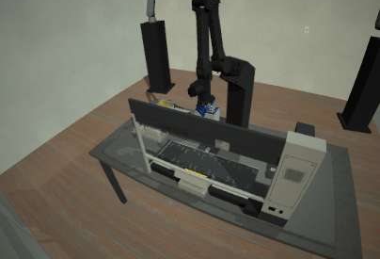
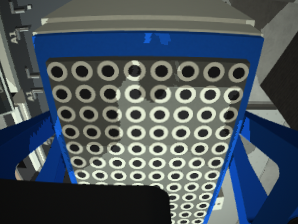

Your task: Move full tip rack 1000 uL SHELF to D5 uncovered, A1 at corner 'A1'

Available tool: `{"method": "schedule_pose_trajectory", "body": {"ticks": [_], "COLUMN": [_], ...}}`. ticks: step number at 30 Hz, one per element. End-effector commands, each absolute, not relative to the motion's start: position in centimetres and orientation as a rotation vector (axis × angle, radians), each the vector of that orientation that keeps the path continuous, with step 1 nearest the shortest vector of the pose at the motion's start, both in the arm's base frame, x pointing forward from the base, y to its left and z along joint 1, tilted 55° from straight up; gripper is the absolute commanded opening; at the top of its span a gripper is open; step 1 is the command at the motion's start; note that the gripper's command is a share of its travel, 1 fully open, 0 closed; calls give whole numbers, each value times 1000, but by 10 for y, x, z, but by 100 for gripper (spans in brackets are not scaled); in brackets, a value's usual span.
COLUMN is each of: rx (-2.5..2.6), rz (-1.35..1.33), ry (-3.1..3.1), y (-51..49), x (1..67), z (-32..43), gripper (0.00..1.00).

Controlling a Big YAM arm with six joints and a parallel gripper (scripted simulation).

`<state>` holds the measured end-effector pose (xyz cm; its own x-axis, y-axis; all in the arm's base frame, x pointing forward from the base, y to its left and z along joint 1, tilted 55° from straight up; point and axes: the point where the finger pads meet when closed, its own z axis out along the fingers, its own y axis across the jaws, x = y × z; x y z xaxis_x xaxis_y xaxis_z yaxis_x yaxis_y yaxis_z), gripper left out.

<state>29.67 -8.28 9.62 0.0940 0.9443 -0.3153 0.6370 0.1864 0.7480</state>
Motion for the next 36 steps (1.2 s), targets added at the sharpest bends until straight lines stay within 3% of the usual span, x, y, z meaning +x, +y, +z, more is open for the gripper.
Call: {"method": "schedule_pose_trajectory", "body": {"ticks": [1, 36], "rx": [1516, 1521], "rz": [455, 450], "ry": [1610, 1614], "y": [-90, -104], "x": [306, 342], "z": [100, 66], "gripper": [0, 0]}}
